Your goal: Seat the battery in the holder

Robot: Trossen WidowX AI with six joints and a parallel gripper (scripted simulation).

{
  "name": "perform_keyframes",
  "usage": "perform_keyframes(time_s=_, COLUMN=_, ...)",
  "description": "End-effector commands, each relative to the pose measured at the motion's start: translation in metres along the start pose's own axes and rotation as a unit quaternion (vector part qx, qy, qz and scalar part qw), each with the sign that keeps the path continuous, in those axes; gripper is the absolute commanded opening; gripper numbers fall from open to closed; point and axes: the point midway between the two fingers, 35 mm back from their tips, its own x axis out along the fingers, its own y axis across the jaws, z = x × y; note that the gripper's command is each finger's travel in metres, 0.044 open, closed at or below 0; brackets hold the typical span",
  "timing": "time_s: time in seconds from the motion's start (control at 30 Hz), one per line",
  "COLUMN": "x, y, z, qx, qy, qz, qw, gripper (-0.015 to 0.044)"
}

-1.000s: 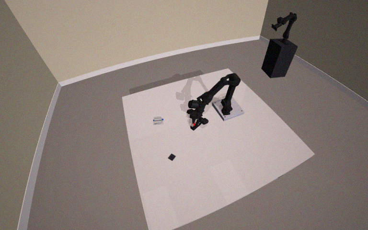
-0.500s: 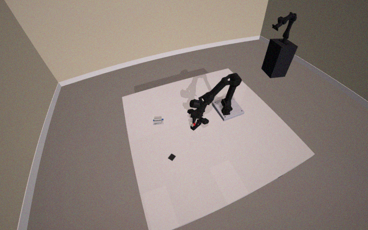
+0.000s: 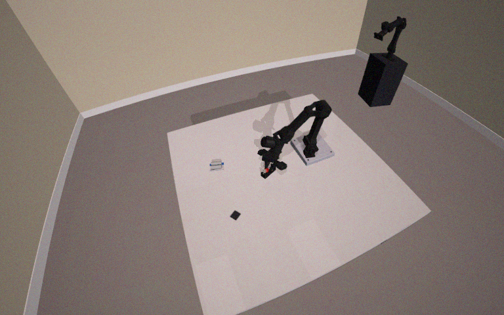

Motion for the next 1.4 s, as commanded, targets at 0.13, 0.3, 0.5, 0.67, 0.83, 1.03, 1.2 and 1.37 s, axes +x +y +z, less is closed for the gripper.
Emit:
perform_keyframes(time_s=0.13, x=-0.003, y=0.001, z=-0.010, qx=-0.001, qy=0.003, qz=0.000, qw=1.000, gripper=0.0086)
perform_keyframes(time_s=0.3, x=-0.004, y=0.001, z=-0.012, qx=-0.001, qy=0.004, qz=-0.001, qw=1.000, gripper=0.0086)
perform_keyframes(time_s=0.5, x=-0.006, y=0.001, z=-0.015, qx=-0.001, qy=0.006, qz=-0.003, qw=1.000, gripper=0.0086)
perform_keyframes(time_s=0.67, x=-0.007, y=0.001, z=-0.017, qx=-0.001, qy=0.008, qz=-0.004, qw=1.000, gripper=0.0086)
perform_keyframes(time_s=0.83, x=-0.007, y=0.001, z=-0.017, qx=-0.001, qy=0.010, qz=-0.005, qw=1.000, gripper=0.0086)
perform_keyframes(time_s=1.03, x=-0.007, y=0.001, z=-0.018, qx=0.000, qy=0.013, qz=-0.006, qw=1.000, gripper=0.0086)
perform_keyframes(time_s=1.2, x=-0.007, y=0.001, z=-0.018, qx=0.000, qy=0.013, qz=-0.006, qw=1.000, gripper=0.0086)
perform_keyframes(time_s=1.37, x=-0.006, y=0.001, z=-0.017, qx=0.001, qy=0.021, qz=-0.005, qw=1.000, gripper=0.0086)
